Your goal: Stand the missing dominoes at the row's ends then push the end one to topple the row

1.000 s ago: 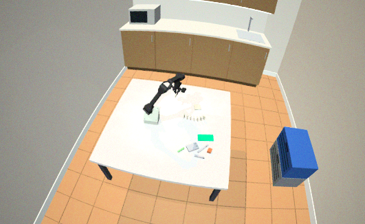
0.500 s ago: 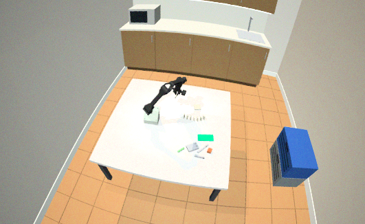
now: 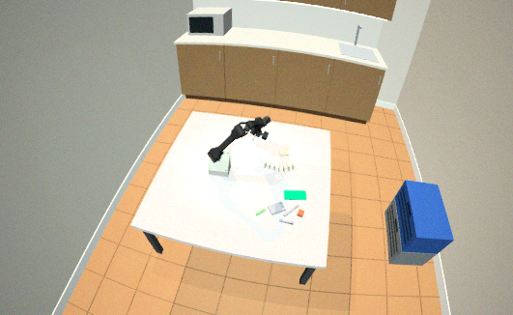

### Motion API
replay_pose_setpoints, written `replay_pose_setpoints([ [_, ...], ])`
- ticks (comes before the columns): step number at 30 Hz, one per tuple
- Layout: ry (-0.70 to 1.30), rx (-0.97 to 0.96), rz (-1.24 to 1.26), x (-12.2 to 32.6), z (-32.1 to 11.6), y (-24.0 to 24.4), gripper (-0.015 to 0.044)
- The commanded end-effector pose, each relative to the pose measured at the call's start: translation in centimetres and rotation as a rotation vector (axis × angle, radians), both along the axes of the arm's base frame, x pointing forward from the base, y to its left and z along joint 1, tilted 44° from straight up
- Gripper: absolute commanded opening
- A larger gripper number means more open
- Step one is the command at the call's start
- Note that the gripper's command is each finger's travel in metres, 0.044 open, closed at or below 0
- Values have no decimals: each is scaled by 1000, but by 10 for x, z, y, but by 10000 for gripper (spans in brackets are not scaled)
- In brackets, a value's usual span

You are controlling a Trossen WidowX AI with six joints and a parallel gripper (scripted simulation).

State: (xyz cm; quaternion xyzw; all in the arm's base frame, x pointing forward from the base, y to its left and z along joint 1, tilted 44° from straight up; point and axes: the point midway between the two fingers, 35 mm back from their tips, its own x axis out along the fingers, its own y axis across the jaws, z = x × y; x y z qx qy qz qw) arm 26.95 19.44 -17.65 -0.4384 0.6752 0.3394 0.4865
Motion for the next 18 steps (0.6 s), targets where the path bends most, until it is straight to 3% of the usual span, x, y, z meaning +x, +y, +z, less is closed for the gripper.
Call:
replay_pose_setpoints([
  [1, -9, 84, -9, 1, -3, -1, 24],
  [18, -80, 398, -15, 4, -13, -8, 24],
])
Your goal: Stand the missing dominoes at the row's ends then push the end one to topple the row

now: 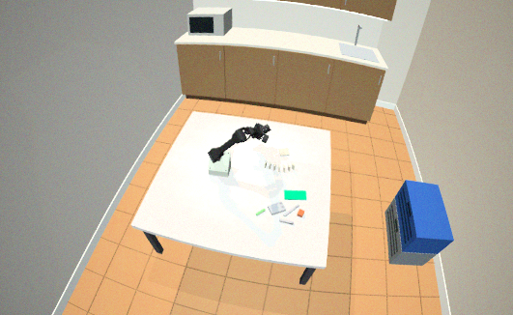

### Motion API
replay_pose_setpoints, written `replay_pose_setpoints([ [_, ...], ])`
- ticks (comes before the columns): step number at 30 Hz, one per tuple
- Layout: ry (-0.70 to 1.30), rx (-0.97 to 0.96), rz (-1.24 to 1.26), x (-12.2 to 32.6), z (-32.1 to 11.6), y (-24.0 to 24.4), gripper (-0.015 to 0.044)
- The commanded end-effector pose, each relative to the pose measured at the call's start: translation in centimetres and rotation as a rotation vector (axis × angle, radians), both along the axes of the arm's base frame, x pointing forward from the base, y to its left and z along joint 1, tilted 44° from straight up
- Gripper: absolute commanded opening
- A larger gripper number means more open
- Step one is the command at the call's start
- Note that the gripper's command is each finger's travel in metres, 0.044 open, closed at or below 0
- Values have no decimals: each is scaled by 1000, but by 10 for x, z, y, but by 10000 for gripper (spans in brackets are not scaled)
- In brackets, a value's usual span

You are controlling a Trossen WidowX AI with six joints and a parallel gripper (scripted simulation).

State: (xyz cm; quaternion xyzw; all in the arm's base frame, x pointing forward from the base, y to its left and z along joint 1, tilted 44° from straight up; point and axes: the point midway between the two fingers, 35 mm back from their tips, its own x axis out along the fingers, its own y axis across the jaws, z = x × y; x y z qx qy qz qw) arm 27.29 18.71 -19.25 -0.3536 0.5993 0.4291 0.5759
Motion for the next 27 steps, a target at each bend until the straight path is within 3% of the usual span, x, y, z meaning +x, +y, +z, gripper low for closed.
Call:
replay_pose_setpoints([
  [1, -29, 80, 5, 1, 3, -1, 24],
  [27, -279, 501, 84, -4, 37, -16, 24],
])
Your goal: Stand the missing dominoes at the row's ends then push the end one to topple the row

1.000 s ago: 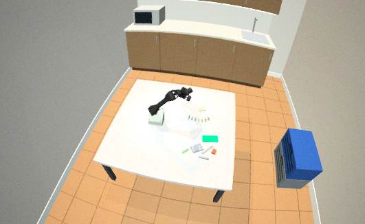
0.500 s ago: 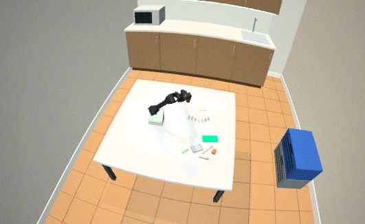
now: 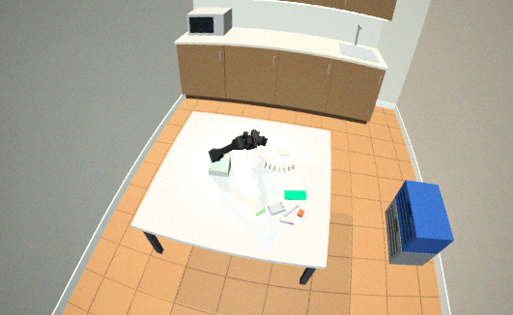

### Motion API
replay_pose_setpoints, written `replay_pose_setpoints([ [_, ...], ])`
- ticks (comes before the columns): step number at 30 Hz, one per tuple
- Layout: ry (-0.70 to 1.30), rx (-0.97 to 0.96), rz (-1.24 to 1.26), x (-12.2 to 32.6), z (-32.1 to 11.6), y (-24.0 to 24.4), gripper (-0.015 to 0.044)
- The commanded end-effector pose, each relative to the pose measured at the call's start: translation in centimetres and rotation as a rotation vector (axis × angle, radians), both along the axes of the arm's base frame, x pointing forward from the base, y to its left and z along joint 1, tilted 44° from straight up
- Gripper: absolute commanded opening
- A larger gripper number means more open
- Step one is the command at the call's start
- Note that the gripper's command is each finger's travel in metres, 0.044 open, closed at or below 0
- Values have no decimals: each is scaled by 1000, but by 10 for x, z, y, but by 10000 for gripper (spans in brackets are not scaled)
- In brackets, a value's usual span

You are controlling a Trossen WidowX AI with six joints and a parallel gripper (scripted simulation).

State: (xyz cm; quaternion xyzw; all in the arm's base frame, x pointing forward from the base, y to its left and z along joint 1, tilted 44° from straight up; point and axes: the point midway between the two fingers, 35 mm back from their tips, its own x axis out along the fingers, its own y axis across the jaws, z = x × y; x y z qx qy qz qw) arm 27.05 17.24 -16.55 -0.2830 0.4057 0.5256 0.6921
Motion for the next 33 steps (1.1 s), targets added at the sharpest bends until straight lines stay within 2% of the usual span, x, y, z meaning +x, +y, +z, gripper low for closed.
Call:
replay_pose_setpoints([
  [1, -58, 64, 19, -2, 12, -2, 24],
  [15, -249, 233, 80, -14, 50, -13, 24],
  [33, -252, 235, 81, -15, 50, -13, 24],
])
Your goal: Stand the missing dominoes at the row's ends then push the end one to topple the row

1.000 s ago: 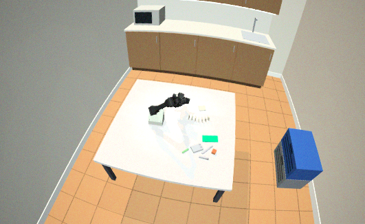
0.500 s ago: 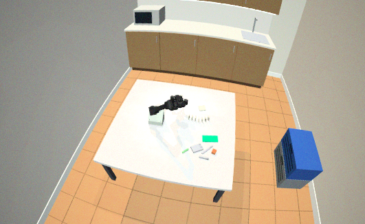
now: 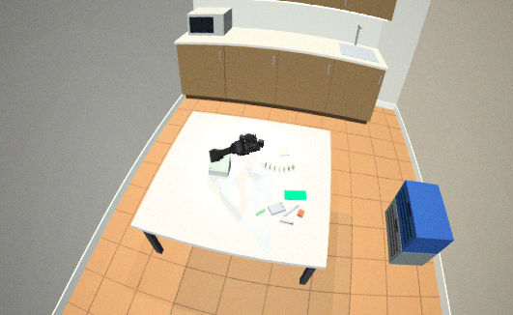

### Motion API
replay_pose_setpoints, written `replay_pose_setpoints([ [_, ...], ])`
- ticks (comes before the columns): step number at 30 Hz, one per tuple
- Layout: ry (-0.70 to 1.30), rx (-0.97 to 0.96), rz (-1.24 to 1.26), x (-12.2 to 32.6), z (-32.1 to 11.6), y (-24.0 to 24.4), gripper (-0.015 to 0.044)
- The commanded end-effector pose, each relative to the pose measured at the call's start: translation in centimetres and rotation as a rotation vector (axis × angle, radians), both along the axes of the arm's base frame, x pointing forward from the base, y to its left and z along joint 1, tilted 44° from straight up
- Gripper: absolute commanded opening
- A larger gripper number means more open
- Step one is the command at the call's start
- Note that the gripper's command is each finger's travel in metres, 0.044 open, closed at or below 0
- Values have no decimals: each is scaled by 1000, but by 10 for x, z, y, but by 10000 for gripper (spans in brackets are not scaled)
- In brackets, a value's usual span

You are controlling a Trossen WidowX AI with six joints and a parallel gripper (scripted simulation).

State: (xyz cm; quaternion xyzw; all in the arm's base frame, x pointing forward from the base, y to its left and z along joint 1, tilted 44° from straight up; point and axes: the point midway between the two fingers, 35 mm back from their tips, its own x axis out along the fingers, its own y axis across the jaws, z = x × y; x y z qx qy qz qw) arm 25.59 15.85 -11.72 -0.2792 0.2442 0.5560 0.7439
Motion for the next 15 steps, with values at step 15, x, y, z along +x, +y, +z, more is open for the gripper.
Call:
replay_pose_setpoints([
  [15, 0, -14, 6, 5, -35, -32, 24],
])
